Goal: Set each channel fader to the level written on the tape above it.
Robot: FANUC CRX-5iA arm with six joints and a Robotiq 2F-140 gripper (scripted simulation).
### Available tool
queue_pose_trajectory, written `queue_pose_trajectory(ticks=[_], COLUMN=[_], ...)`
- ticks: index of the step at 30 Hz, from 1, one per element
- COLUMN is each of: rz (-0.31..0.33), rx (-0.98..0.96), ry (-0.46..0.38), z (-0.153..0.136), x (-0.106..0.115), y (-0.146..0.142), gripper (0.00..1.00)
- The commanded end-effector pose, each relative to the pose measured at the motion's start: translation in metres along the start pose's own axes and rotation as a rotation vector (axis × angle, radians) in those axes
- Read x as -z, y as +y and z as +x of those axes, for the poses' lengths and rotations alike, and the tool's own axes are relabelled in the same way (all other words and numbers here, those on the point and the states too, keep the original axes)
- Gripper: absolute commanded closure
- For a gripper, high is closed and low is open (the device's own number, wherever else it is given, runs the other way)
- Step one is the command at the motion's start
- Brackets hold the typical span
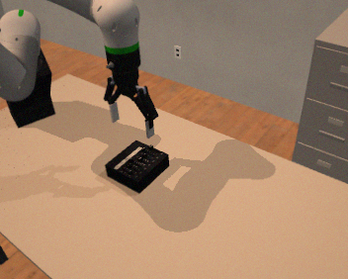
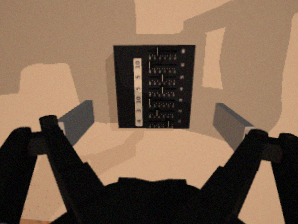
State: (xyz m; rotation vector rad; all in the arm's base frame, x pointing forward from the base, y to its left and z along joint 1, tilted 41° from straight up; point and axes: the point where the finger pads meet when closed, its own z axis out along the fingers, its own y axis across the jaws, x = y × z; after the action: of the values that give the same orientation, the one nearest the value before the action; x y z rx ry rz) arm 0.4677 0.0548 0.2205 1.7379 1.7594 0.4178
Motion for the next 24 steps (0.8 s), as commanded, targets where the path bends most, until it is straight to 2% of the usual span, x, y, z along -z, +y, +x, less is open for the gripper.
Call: queue_pose_trajectory(ticks=[1, 5, 10, 20, 22, 23, 24], rz=[-0.001, -0.003, -0.012, -0.035, -0.035, -0.039, -0.040], rx=[0.030, 0.096, 0.432, 0.920, 0.920, 1.067, 1.107], ry=[0.001, 0.002, 0.006, -0.021, -0.021, -0.025, -0.028], z=[0.000, 0.000, 0.001, -0.001, -0.001, -0.001, -0.001], x=[-0.001, -0.003, -0.014, -0.046, -0.046, -0.048, -0.050], y=[0.001, 0.003, 0.012, 0.033, 0.033, 0.034, 0.035], gripper=[0.00, 0.00, 0.00, 0.00, 0.00, 0.00, 0.00])
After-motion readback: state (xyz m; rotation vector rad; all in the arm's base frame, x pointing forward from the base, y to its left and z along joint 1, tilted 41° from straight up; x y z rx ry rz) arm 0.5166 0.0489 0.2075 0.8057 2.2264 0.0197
